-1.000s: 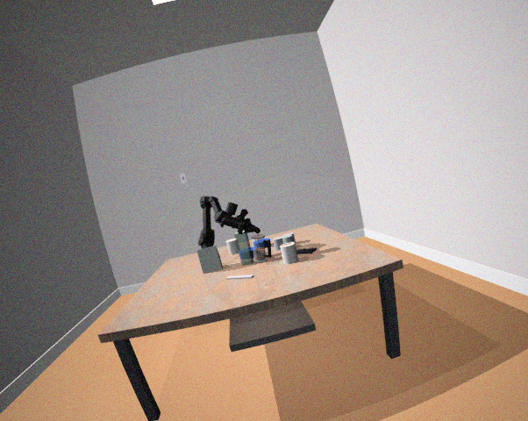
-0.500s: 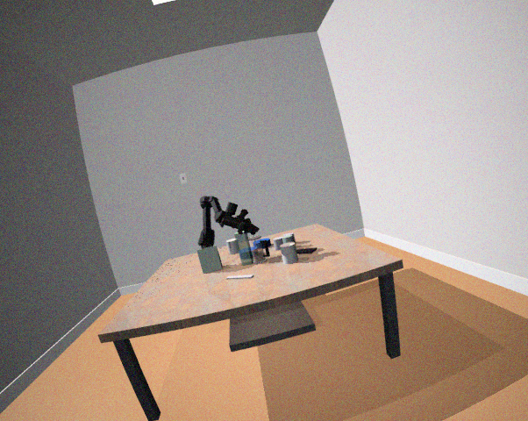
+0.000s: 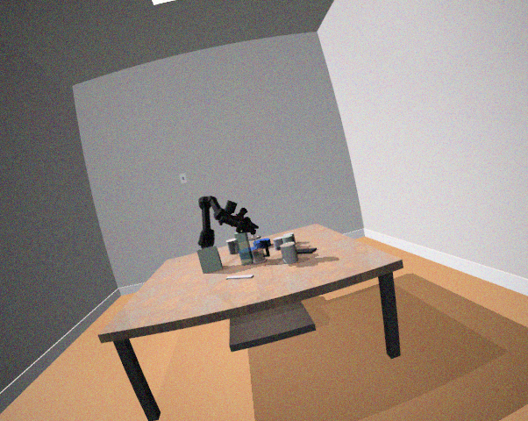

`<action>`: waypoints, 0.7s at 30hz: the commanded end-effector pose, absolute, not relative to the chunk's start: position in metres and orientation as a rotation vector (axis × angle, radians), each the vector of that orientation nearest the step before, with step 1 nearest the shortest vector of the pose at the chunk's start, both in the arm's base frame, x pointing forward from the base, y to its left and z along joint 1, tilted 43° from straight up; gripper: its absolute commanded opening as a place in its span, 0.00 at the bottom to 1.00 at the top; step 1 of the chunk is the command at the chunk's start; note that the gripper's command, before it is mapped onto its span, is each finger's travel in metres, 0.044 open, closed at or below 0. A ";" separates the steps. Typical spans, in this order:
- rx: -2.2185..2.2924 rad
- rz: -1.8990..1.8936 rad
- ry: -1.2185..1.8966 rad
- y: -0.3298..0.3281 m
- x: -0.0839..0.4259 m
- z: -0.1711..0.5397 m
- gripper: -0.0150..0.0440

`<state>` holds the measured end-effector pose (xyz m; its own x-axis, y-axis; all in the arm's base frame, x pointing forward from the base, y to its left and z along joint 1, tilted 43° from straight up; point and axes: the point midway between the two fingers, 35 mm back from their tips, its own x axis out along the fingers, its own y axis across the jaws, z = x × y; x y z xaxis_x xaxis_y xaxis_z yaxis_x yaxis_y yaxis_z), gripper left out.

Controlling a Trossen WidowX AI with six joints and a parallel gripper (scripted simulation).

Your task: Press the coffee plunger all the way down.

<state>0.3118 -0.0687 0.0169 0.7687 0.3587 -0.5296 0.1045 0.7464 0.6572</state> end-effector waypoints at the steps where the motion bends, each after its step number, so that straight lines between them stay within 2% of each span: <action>1: 0.714 0.151 0.679 -0.090 0.311 0.044 1.00; 5: 0.719 0.153 0.680 -0.107 0.300 0.076 1.00; 21: 0.719 0.153 0.680 -0.108 0.299 0.076 1.00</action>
